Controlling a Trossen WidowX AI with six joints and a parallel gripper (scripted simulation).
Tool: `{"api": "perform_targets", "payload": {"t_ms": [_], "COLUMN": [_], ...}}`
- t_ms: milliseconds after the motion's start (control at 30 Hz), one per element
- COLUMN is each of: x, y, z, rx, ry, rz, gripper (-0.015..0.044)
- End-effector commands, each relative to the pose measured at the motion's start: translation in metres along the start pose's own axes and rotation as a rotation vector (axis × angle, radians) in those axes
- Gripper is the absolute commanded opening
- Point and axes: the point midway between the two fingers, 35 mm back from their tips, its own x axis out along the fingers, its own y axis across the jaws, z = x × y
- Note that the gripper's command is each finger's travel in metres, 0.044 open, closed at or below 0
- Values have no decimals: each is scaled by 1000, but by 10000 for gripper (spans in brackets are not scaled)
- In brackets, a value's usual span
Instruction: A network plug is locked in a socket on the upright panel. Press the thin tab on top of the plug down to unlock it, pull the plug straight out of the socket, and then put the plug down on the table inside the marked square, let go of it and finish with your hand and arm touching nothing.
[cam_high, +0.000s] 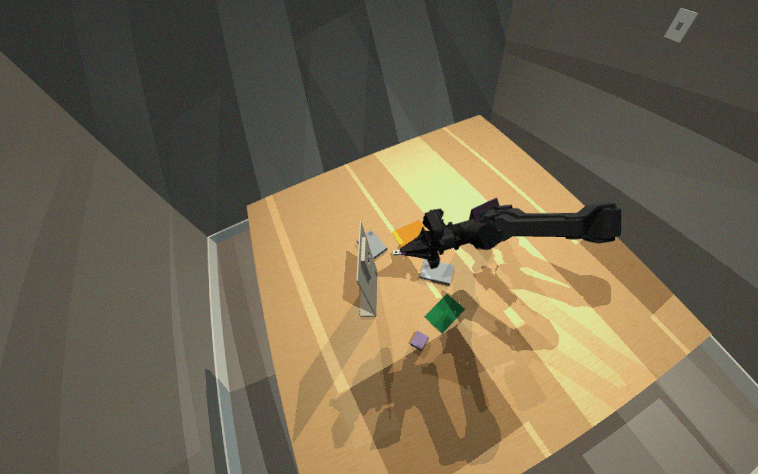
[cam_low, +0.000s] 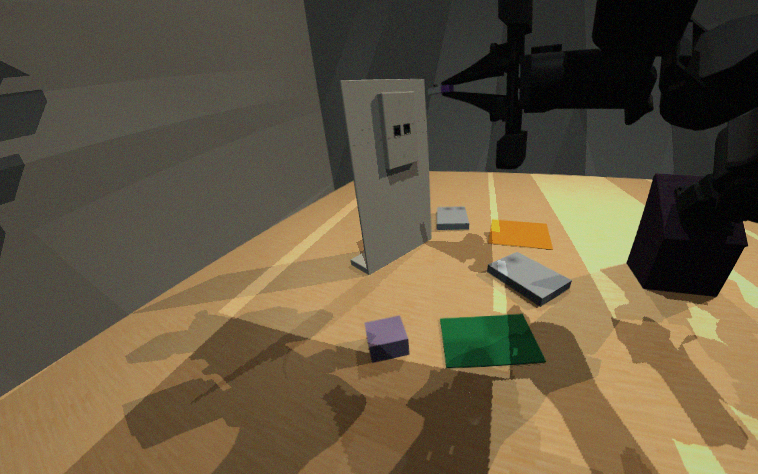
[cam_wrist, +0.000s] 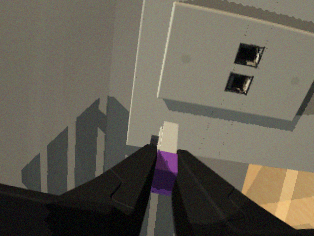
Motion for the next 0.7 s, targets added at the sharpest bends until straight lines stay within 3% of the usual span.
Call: {"api": "perform_targets", "payload": {"t_ms": [0, 667], "x": [-4, 6], "y": [5, -41], "z": [0, 73], "rx": [-6, -88], "ry": [1, -185], "rz": [-3, -275], "gripper": [0, 0]}}
